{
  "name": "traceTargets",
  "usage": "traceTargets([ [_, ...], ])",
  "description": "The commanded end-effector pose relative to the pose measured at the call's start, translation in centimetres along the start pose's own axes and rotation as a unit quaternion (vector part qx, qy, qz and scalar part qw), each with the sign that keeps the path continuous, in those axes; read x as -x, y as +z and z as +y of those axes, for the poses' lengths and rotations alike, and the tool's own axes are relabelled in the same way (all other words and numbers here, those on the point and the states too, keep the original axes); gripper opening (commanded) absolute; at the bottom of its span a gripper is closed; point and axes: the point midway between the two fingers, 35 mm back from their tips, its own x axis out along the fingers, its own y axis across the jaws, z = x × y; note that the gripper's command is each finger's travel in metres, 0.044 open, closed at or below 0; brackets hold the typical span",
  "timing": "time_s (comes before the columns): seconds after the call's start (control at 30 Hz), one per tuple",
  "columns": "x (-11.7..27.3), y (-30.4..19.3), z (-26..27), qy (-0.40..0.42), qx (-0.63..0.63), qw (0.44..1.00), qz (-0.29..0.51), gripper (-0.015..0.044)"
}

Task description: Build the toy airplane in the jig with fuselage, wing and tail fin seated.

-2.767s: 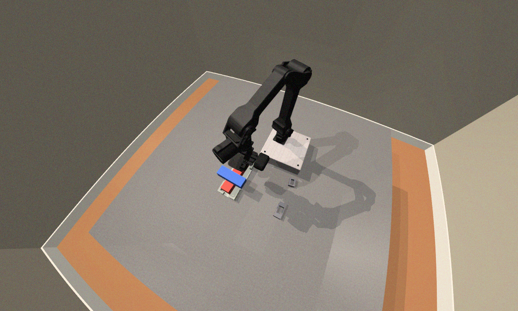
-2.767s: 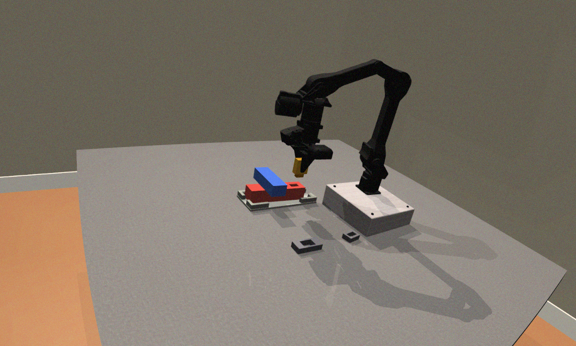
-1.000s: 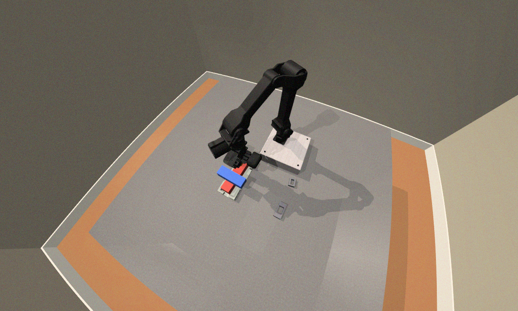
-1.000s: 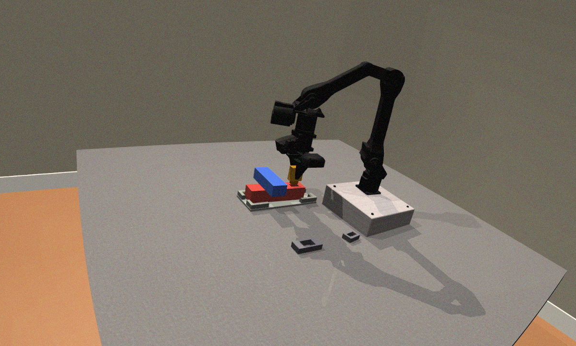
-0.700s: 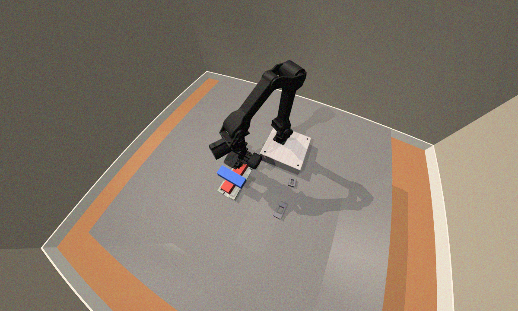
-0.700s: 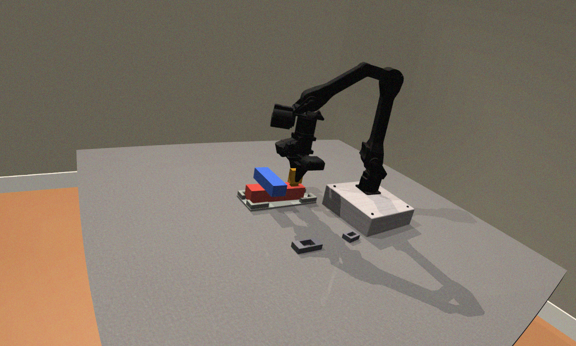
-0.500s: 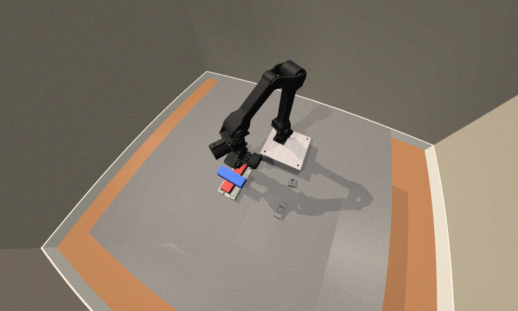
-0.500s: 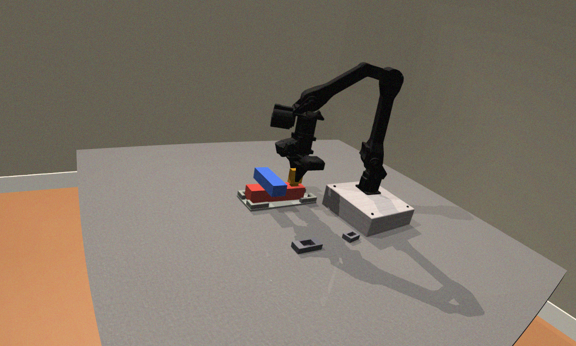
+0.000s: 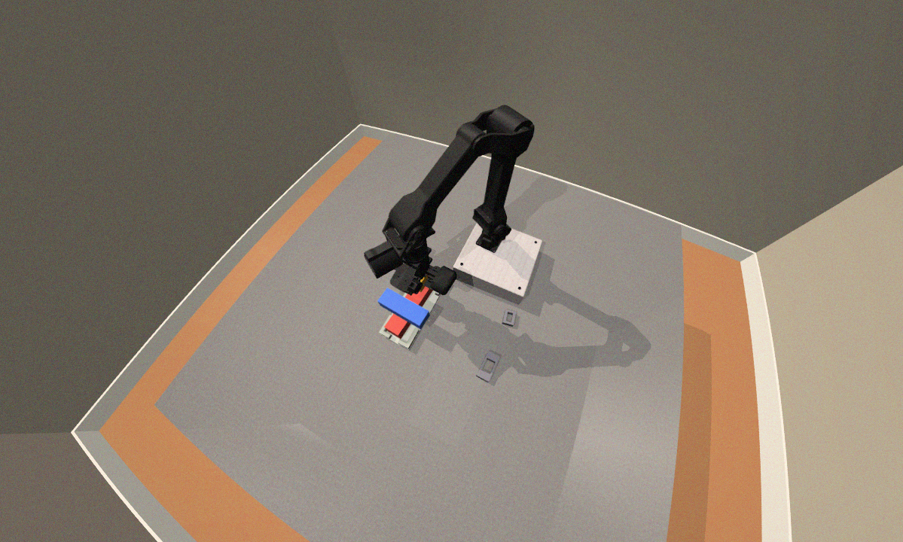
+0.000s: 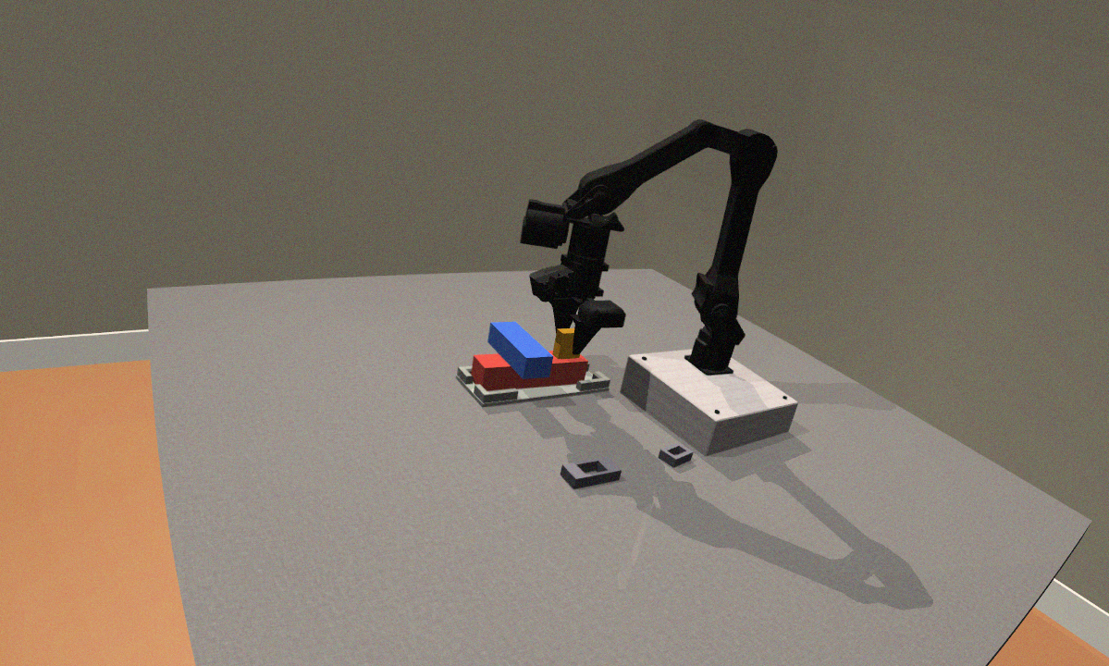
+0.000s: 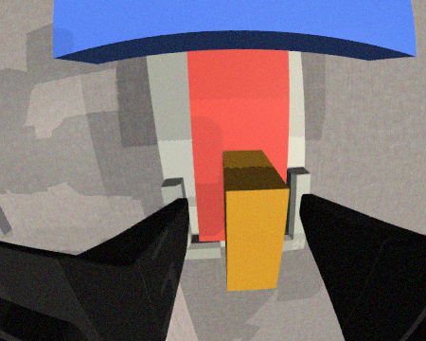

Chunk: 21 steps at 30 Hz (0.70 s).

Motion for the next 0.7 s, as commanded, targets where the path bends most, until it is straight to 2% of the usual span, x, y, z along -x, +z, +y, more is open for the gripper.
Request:
traceTargets([
  [0.0,0.0,0.0,0.0,0.000,0.000,1.000,0.000,0.0260],
  [0.13,1.0,0.2,-0.1,0.000,0.000,1.000,0.000,0.0260],
  [0.33,8.8,0.1,0.0,-0.001,0.002,1.000,0.002,0.0260],
  [0.67,9.1,0.6,-0.2,-0.001,0.002,1.000,0.002,0.0260],
])
